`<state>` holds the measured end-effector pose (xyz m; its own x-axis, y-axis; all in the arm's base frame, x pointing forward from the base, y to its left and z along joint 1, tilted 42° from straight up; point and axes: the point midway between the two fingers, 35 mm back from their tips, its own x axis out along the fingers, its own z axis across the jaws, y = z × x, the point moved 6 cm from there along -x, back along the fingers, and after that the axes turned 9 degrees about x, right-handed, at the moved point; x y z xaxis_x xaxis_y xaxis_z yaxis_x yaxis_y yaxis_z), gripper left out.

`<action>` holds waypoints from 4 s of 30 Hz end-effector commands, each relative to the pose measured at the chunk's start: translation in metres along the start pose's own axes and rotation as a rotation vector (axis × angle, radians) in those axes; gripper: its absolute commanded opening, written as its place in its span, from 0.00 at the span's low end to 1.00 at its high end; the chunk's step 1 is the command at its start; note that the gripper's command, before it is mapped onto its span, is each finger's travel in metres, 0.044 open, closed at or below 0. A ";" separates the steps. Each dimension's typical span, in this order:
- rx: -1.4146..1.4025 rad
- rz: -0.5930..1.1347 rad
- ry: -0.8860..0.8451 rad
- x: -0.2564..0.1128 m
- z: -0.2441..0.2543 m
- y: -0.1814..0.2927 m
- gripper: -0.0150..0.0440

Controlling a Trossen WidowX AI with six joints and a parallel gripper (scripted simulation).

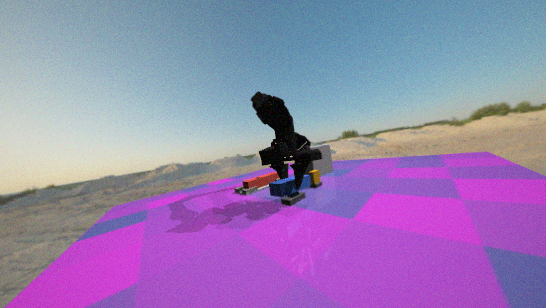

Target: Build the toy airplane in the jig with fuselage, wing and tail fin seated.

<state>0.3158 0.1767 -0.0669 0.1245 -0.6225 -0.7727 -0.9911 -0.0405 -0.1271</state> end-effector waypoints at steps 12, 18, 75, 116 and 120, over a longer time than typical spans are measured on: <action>-0.009 0.015 -0.002 -0.046 0.003 -0.006 0.25; -0.018 0.028 0.005 -0.065 0.003 -0.006 0.25; -0.749 0.057 -0.013 -0.098 -0.128 -0.025 0.25; -1.508 0.077 -0.012 -0.073 -0.250 0.008 0.25; -1.568 0.082 -0.011 -0.071 -0.258 0.012 0.25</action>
<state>0.2860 0.0245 0.1442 0.0598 -0.6532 -0.7548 -0.1023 -0.7562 0.6463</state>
